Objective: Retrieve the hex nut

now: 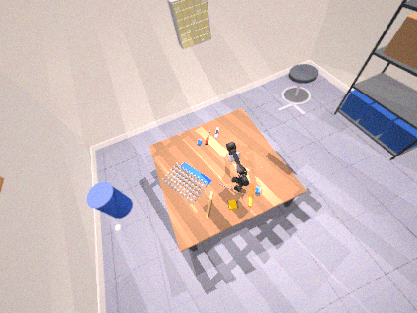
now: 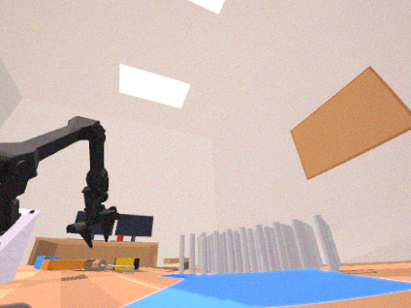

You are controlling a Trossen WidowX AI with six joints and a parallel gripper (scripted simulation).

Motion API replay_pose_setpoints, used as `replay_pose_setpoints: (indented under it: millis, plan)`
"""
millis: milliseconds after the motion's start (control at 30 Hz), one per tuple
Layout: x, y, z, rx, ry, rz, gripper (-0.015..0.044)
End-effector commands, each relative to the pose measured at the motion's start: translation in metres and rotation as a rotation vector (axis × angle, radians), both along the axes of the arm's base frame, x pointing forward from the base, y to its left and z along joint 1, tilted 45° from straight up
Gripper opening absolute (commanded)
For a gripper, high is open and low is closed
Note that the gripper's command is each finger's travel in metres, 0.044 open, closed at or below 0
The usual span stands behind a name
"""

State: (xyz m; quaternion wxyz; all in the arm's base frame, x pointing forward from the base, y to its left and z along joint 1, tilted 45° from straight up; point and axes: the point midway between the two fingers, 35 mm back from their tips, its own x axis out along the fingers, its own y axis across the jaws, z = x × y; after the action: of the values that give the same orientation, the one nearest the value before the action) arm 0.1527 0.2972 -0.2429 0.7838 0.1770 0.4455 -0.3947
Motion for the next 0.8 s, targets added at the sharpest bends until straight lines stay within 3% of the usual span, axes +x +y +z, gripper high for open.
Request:
replay_pose_setpoints:
  millis: [0, 767]
  plan:
    - [0.000, 0.000, 0.000, 0.001, -0.004, -0.003, 0.0280]
    - [-0.001, -0.022, -0.026, 0.000, -0.004, -0.002, 0.0280]
